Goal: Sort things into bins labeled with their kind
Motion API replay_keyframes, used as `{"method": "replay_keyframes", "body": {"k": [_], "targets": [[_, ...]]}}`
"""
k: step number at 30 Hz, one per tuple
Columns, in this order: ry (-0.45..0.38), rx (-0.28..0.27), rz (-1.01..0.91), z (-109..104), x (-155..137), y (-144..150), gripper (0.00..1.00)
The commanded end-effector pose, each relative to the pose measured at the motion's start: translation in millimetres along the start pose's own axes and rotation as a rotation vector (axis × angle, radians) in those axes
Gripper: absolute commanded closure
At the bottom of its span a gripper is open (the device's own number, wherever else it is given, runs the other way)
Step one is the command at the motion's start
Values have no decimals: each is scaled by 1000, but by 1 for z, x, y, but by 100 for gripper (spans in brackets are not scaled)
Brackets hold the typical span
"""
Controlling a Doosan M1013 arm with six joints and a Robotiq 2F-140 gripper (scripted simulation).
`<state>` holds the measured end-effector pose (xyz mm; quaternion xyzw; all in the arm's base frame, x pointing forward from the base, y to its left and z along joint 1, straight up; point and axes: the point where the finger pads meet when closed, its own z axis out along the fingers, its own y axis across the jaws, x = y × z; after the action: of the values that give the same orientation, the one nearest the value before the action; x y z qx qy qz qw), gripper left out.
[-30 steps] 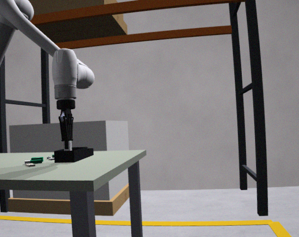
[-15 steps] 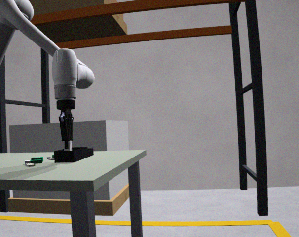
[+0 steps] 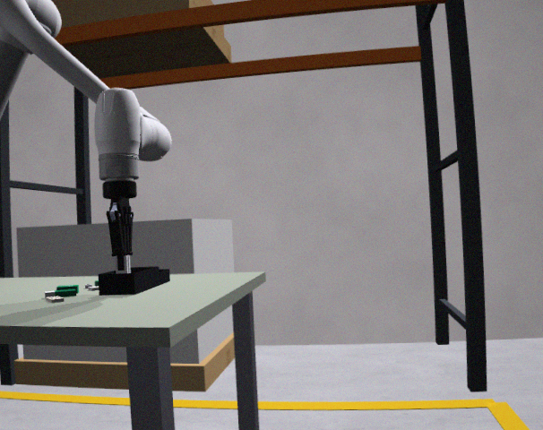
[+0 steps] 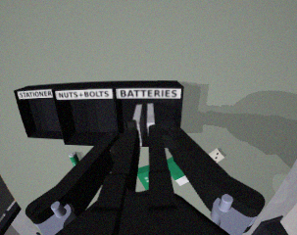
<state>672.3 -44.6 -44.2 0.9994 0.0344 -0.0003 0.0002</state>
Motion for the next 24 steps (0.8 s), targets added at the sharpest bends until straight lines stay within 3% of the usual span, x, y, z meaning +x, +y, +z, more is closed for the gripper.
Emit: {"method": "replay_keyframes", "body": {"k": [1,24], "targets": [[0,0,0,0,0,0,95],[0,0,0,-16,0,0,95]]}}
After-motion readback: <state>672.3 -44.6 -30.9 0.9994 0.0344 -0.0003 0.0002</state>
